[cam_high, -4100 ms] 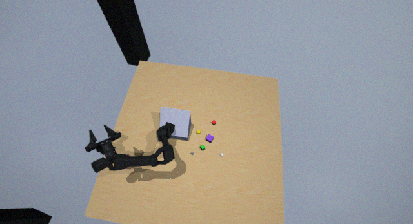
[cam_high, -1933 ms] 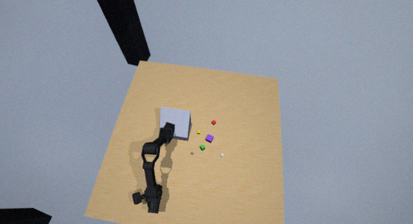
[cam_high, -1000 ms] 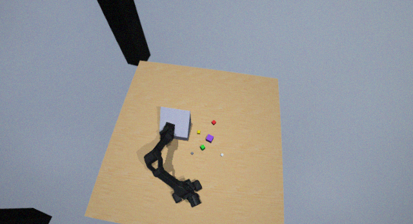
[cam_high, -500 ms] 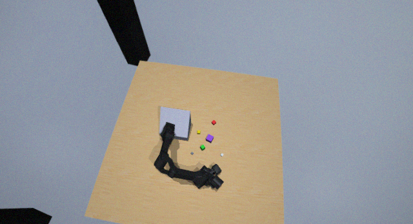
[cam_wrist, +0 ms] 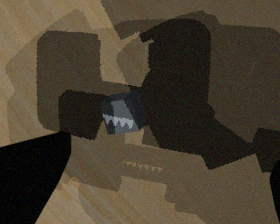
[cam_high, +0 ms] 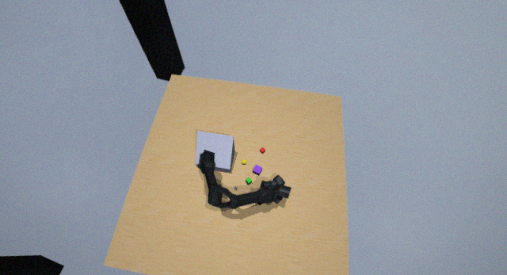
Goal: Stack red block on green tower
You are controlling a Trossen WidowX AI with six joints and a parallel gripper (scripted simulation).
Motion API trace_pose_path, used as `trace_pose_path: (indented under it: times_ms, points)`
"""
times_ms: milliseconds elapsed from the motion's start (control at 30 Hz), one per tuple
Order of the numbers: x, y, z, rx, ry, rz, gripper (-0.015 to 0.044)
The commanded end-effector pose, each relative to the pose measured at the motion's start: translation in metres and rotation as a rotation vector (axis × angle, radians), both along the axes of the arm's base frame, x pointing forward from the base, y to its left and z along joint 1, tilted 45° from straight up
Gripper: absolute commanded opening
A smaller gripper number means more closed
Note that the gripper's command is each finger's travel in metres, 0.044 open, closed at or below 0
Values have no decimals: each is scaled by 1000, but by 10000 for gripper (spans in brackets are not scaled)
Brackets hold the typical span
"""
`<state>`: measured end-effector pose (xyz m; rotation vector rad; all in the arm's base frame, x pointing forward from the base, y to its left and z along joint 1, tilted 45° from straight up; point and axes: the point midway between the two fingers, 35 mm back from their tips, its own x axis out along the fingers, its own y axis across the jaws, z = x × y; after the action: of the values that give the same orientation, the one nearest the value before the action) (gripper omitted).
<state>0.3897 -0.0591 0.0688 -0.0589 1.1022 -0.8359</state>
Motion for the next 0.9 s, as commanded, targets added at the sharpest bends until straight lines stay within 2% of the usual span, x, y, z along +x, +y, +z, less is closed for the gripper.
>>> trace_pose_path:
  times_ms: [0, 533, 767, 867]
  points:
    - [-1, 38, -25, 18, 19, 4, 440]
    - [-54, 168, -122, -26, 86, 16, 440]
    - [-95, 205, -157, -86, 86, 24, 440]
    - [-99, 208, -160, -93, 85, 25, 440]
